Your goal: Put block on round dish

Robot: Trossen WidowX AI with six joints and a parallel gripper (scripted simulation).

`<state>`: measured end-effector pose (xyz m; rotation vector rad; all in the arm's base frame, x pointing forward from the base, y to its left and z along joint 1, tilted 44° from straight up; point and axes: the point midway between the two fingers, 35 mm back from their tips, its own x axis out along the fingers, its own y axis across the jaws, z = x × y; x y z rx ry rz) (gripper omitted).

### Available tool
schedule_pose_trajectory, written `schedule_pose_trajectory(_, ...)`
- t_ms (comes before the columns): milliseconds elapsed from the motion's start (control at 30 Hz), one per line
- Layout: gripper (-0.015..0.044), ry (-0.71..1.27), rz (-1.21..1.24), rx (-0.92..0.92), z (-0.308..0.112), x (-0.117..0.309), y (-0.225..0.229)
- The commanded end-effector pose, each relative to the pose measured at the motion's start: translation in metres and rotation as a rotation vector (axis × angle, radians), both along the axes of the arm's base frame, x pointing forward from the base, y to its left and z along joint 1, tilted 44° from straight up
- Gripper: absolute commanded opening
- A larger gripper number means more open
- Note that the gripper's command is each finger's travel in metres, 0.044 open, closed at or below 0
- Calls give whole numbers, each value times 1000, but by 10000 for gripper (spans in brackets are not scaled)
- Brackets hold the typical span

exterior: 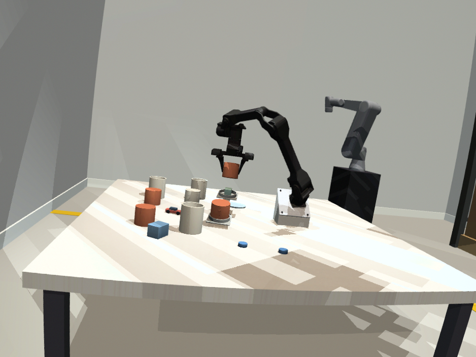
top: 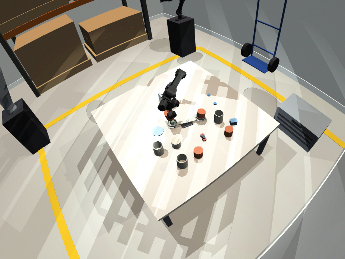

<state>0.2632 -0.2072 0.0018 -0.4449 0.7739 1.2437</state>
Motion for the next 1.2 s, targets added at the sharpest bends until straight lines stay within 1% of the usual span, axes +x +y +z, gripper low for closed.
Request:
schedule_pose_trajectory(0,0,-1,-2,-2,0,0,0)
schedule_pose_trajectory(1067,0,-1,-2,-2,0,0,0)
schedule_pose_trajectory(1167,0,0,-3,-6,-12,-8,-7)
